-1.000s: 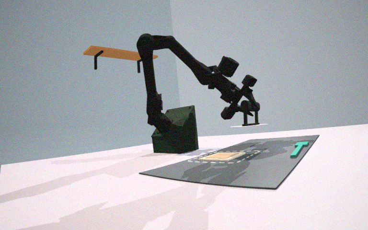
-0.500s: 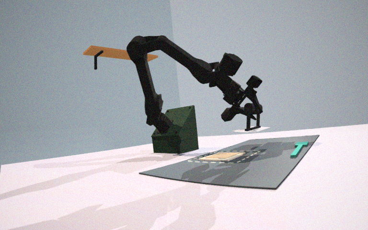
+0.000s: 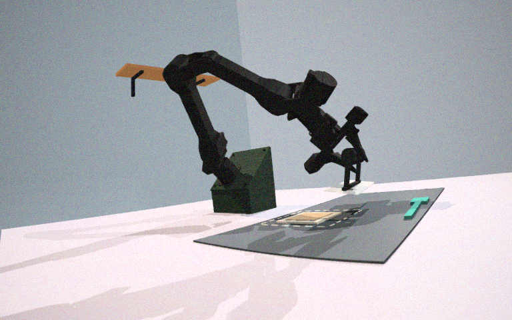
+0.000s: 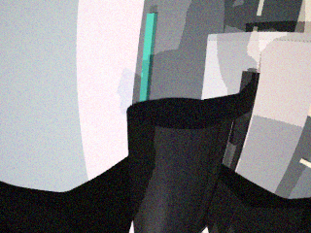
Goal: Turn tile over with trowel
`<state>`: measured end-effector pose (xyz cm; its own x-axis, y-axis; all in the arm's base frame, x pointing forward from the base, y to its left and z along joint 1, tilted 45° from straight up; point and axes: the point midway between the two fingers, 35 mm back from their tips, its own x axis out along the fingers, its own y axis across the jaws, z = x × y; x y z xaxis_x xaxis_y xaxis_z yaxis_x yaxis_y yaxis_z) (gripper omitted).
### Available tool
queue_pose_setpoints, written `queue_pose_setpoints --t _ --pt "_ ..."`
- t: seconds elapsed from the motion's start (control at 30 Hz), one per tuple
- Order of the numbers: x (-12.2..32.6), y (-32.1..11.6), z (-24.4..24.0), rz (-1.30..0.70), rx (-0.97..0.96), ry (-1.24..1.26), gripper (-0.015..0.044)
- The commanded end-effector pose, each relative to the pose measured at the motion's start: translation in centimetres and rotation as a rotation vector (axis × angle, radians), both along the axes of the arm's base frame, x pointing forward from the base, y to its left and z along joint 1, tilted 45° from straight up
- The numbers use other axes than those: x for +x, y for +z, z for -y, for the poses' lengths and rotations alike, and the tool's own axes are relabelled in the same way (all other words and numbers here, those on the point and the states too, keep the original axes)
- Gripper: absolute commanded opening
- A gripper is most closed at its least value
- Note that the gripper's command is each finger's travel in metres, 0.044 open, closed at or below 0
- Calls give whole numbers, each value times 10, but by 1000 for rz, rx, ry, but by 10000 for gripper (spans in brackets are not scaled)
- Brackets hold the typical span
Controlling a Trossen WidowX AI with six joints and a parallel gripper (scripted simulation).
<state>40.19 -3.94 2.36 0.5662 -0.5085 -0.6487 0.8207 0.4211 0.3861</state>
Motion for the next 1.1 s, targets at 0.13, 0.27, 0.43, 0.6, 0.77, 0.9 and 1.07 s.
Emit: queue_pose_setpoints --t 0.13,0.27,0.43,0.6,0.77,0.9,1.07 --pt "9 21 23 -19 22 38 0" --pt "11 30 37 -34 29 54 0" --pt "11 42 54 -48 38 76 0" --pt "11 55 71 -59 44 99 0" --pt "8 69 88 -66 49 123 0" --pt "5 80 102 -69 51 143 0" --pt "0 94 118 -70 51 168 0"
